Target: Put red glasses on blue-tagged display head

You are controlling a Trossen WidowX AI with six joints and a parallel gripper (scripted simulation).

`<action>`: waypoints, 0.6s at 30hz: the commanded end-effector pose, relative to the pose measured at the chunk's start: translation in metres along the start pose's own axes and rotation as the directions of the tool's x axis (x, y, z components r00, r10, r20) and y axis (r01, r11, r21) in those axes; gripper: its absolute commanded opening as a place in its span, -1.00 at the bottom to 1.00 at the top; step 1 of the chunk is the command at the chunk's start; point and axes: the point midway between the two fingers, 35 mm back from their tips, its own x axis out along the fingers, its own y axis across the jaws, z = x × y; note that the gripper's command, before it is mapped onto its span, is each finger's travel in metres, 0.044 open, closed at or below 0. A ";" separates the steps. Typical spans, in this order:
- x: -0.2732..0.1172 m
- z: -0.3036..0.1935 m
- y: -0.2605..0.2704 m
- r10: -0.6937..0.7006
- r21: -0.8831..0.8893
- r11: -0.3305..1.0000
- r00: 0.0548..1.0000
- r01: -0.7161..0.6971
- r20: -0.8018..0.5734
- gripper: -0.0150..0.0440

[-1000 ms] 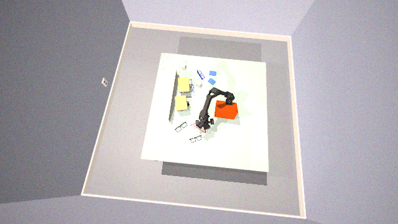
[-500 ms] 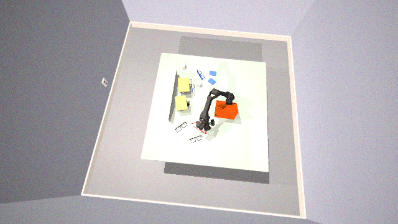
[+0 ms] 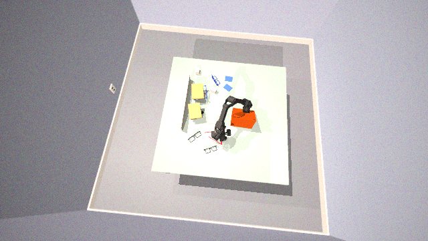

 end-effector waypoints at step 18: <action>0.001 -0.004 0.001 0.007 0.003 1.000 1.000 -0.007 0.004 -0.49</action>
